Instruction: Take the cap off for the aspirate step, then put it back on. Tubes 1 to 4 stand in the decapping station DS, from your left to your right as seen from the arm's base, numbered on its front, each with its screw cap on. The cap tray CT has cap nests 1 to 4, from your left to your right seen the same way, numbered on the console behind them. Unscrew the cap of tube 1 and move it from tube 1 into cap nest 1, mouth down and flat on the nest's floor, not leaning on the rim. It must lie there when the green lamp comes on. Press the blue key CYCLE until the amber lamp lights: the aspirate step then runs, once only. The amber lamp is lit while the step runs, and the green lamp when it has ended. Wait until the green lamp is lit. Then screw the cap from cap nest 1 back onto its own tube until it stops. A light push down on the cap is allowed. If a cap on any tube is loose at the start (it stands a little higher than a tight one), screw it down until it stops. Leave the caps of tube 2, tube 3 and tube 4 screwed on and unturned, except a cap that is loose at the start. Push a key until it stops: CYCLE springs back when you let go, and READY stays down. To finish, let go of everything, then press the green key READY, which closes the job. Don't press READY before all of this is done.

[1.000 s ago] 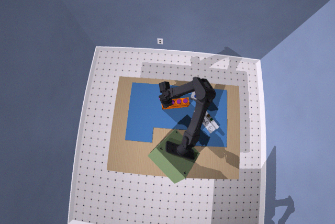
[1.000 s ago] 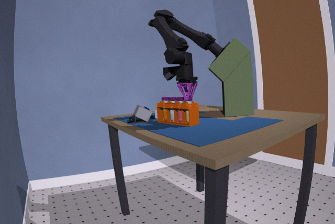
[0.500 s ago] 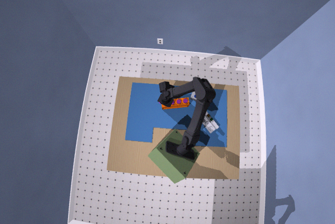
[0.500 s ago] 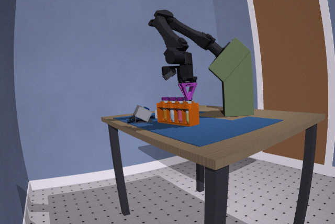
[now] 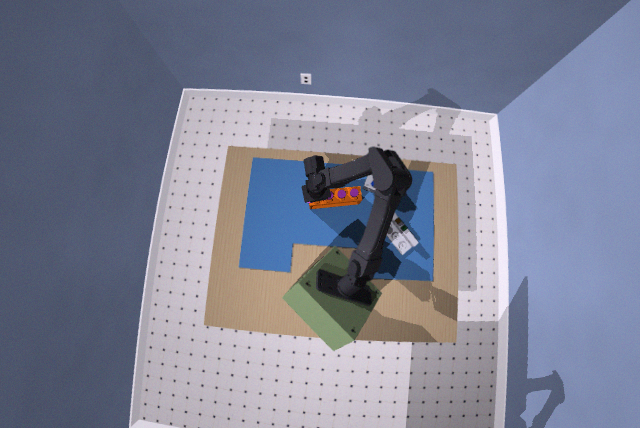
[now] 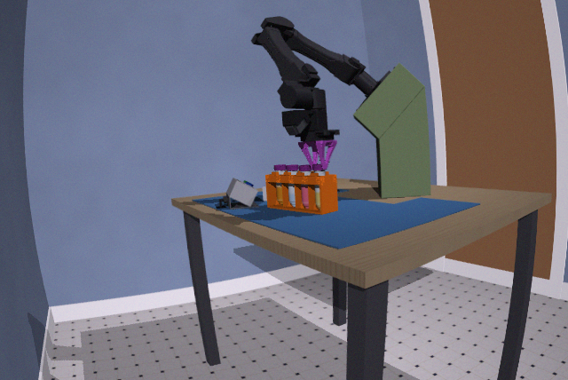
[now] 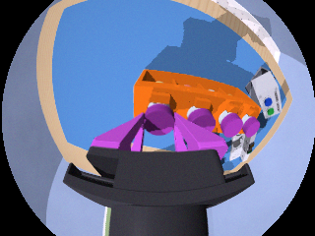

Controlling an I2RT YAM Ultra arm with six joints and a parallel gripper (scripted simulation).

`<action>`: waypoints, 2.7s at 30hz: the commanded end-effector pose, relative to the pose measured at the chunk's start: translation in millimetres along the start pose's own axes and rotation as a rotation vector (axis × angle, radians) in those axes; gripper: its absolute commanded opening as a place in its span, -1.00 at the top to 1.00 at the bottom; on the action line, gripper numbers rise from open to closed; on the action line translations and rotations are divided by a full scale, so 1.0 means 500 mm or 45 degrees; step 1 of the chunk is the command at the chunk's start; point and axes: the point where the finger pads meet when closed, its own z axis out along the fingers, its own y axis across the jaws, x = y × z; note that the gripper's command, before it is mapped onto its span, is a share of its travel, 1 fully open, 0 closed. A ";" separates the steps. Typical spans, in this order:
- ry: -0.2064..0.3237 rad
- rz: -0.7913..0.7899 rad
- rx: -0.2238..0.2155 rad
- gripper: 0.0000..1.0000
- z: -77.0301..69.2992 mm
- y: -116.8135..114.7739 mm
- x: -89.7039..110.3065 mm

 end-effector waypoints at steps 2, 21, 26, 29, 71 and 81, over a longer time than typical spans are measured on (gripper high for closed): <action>-0.012 -0.364 -0.002 1.00 -0.005 0.002 -0.006; -0.013 -1.446 0.003 1.00 -0.006 0.002 -0.006; -0.012 -1.765 0.005 1.00 -0.006 0.002 -0.006; -0.012 -1.828 0.005 1.00 -0.006 0.002 -0.006; -0.013 -0.442 -0.002 0.02 -0.020 0.002 -0.007; -0.012 0.089 -0.004 0.02 -0.020 0.004 -0.006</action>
